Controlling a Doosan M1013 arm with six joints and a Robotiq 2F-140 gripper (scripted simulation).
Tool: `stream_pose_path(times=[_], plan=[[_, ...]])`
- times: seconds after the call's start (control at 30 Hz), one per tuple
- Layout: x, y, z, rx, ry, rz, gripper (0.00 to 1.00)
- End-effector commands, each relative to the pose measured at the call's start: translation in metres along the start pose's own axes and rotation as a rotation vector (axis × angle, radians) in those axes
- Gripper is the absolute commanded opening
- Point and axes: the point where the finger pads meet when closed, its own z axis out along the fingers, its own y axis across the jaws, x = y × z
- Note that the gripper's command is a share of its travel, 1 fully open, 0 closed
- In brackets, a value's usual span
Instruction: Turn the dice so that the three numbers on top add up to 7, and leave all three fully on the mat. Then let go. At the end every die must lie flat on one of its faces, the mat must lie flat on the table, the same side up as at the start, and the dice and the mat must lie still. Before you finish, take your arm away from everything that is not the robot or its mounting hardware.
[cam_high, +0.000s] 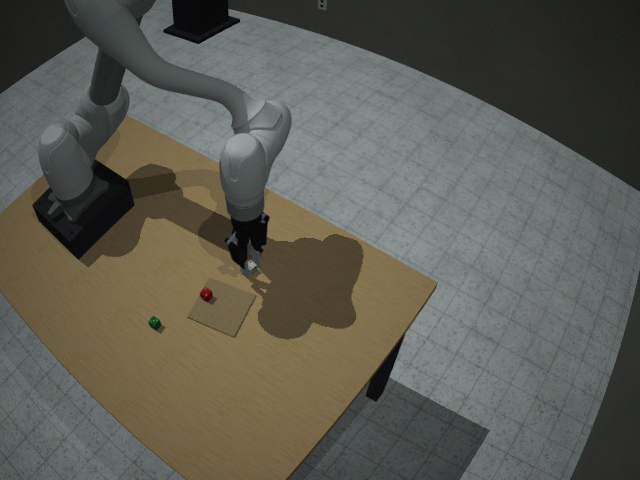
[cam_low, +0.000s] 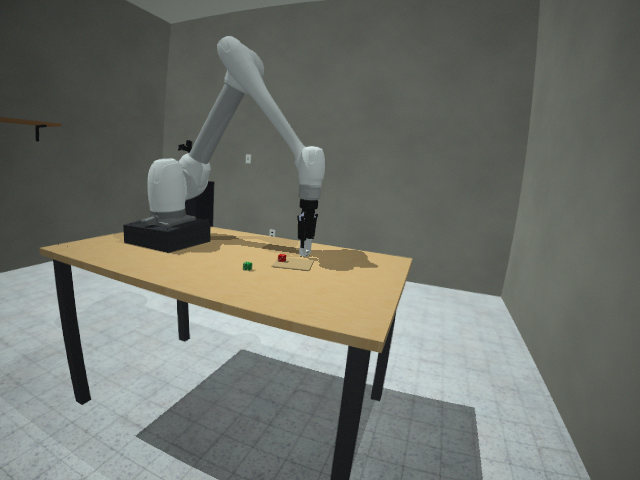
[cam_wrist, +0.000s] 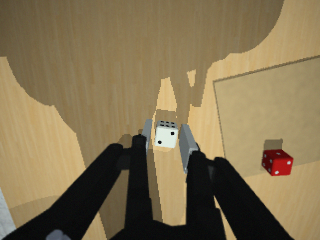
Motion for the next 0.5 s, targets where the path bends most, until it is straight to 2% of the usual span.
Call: stream_pose_path(times=[0.0, 0.27, 0.3, 0.47], plan=[[0.0004, 0.0007, 0.0036, 0.000, 0.002, 0.001, 0.25], [0.0004, 0.0007, 0.0036, 0.000, 0.002, 0.001, 0.25], [0.0004, 0.0007, 0.0036, 0.000, 0.002, 0.001, 0.13], [0.0004, 0.0007, 0.0036, 0.000, 0.002, 0.001, 0.13]])
